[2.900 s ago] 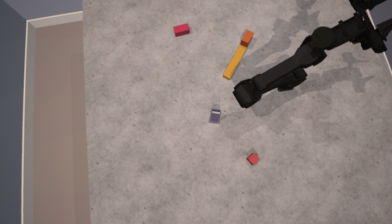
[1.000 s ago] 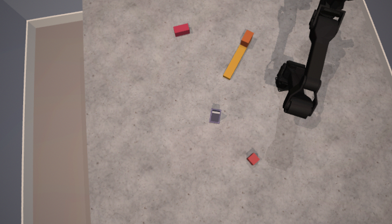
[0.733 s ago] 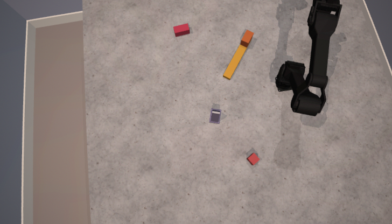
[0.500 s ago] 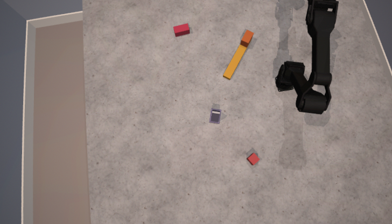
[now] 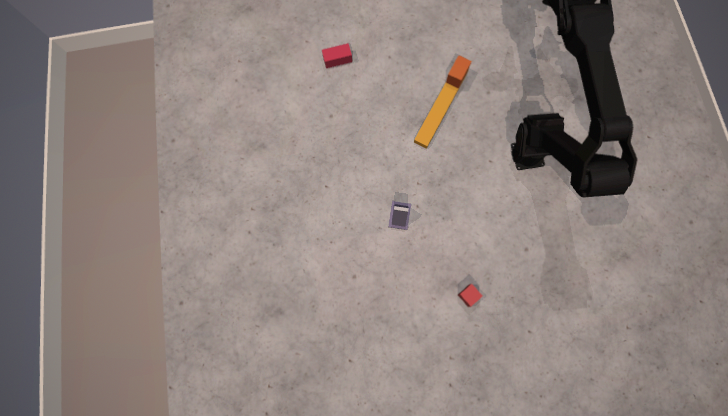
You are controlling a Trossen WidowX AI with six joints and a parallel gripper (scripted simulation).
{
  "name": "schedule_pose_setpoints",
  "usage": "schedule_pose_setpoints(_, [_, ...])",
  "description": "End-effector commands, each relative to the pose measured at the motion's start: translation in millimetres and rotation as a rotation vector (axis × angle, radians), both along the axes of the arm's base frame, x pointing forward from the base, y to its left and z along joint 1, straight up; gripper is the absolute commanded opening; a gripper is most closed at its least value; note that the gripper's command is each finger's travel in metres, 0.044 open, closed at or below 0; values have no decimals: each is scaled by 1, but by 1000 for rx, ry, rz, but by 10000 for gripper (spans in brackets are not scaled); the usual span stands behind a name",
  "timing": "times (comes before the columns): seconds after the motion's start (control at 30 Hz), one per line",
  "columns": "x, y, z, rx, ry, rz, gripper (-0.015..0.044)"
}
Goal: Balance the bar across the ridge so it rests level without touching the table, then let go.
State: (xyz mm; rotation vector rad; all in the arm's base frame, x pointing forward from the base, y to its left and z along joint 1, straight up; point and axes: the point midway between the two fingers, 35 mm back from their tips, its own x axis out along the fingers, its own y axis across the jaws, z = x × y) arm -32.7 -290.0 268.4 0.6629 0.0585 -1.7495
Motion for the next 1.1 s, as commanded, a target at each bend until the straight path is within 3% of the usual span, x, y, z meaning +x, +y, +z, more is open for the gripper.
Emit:
schedule_pose_setpoints(0.0, [18, -3, -8, 75, 104, 128, 315])
schedule_pose_setpoints(1.07, [142, 39, -77, 431, 878, 1227, 315])
